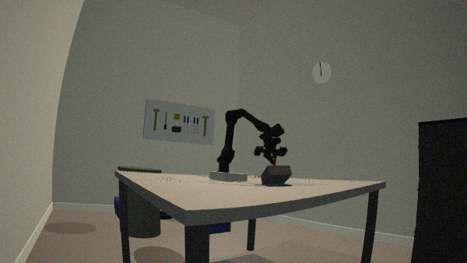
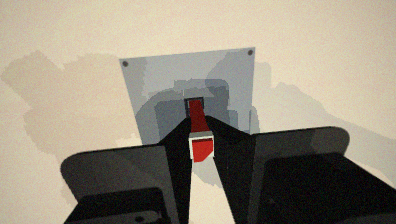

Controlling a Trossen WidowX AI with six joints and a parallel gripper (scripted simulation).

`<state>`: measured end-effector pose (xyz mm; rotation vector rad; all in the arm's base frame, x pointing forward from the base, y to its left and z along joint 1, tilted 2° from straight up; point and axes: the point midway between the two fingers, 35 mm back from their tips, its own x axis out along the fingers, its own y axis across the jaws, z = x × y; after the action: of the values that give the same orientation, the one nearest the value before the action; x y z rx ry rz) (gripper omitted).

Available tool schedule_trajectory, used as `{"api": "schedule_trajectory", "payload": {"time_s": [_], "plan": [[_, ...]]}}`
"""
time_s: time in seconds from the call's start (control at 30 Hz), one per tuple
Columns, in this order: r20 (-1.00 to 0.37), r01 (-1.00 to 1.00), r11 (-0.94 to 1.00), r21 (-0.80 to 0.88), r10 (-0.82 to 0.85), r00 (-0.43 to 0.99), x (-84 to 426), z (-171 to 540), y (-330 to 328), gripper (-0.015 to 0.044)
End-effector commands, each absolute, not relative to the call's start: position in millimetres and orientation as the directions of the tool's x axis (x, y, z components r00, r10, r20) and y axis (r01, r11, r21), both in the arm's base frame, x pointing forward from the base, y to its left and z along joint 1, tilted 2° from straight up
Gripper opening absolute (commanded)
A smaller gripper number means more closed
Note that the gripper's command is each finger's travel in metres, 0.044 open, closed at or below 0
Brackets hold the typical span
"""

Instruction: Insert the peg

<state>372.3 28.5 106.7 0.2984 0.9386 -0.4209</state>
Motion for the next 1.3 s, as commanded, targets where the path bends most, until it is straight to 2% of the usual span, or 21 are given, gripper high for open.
{"api": "schedule_trajectory", "payload": {"time_s": [0.0,1.27], "plan": [[-0.828,0.466,0.882,0.064,-0.214,0.519,373,104,29,0.0],[-0.827,0.466,0.882,0.064,-0.214,0.519,382,90,25,0.0]]}}
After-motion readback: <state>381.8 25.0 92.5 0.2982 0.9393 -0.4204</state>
